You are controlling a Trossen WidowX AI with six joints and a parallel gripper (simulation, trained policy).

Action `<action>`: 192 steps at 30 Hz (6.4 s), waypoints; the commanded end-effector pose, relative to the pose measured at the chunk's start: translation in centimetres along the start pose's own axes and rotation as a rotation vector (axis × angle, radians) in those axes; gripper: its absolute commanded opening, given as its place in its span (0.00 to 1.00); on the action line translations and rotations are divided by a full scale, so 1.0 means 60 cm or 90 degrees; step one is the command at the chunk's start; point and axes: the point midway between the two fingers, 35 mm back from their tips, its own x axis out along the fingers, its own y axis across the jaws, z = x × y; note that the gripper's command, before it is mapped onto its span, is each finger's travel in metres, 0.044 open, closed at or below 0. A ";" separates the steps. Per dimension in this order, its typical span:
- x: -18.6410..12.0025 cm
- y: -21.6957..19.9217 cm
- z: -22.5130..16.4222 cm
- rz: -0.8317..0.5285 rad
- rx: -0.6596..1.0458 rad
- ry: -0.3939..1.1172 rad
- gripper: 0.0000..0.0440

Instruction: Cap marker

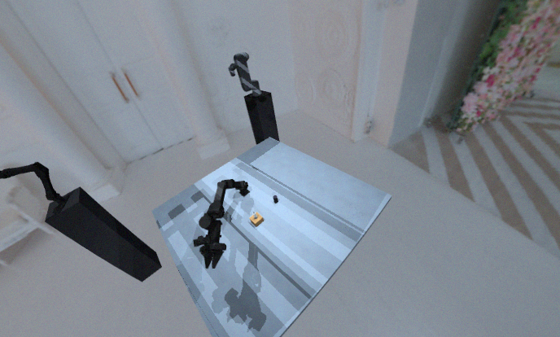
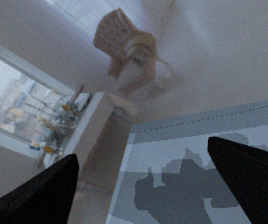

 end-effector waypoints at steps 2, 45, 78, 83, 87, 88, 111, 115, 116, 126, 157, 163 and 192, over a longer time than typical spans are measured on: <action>-0.002 0.002 -0.012 -0.007 0.001 0.011 0.79; -0.148 0.087 -0.273 -0.127 -0.051 0.239 0.55; -0.322 0.115 -0.437 -0.202 -0.122 0.404 0.64; -0.350 0.111 -0.457 -0.217 -0.134 0.428 0.66; -0.373 0.107 -0.471 -0.230 -0.144 0.447 0.67; -0.379 0.106 -0.475 -0.234 -0.146 0.452 0.67; -0.503 0.065 -0.540 -0.319 -0.195 0.557 0.71; -0.523 0.057 -0.550 -0.335 -0.202 0.575 0.71; -0.528 0.055 -0.552 -0.339 -0.204 0.579 0.71; -0.576 0.034 -0.574 -0.379 -0.222 0.620 0.72; -0.691 -0.042 -0.633 -0.499 -0.286 0.713 0.71; -0.707 -0.060 -0.642 -0.518 -0.302 0.723 0.70; -0.734 -0.136 -0.700 -0.538 -0.374 0.749 0.63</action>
